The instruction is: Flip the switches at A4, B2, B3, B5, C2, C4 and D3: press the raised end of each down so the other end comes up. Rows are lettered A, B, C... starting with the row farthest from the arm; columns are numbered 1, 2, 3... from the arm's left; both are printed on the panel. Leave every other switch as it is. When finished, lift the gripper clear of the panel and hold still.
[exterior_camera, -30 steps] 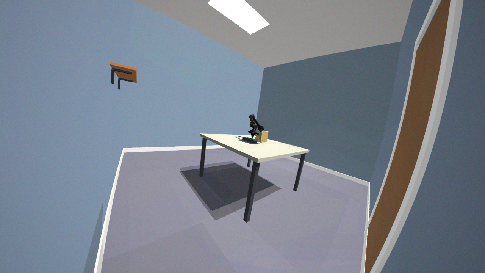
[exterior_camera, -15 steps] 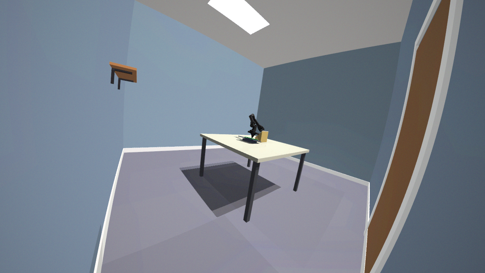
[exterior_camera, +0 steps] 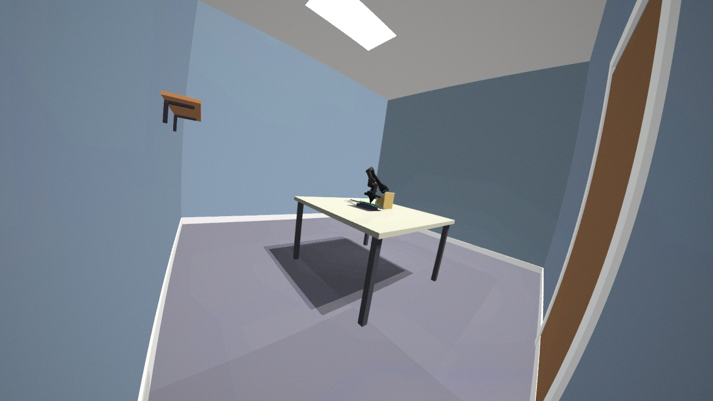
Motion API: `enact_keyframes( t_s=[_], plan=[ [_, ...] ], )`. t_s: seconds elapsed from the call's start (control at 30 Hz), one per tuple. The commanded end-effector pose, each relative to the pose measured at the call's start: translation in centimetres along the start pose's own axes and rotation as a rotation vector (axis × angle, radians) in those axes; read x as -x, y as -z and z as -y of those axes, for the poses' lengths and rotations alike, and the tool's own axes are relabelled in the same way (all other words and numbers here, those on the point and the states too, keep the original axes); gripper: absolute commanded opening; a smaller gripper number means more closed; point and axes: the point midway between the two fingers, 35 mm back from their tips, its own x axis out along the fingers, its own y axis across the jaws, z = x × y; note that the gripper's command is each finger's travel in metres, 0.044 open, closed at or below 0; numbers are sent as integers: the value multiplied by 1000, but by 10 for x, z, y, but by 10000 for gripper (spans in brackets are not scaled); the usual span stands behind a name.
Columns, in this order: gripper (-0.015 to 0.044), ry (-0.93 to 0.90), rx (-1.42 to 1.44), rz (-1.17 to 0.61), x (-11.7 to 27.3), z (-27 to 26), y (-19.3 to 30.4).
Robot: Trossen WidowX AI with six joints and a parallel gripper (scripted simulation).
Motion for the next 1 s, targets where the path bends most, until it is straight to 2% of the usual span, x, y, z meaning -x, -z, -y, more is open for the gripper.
enact_keyframes(
  t_s=[0.0, 0.83, 0.97],
  plan=[
    [0, 2, 3, -1, -1, 0, 0],
    [0, 2, 4, -1, -4, 0, 1],
    [0, -6, 2, -14, 28, -2, -3]
  ],
)
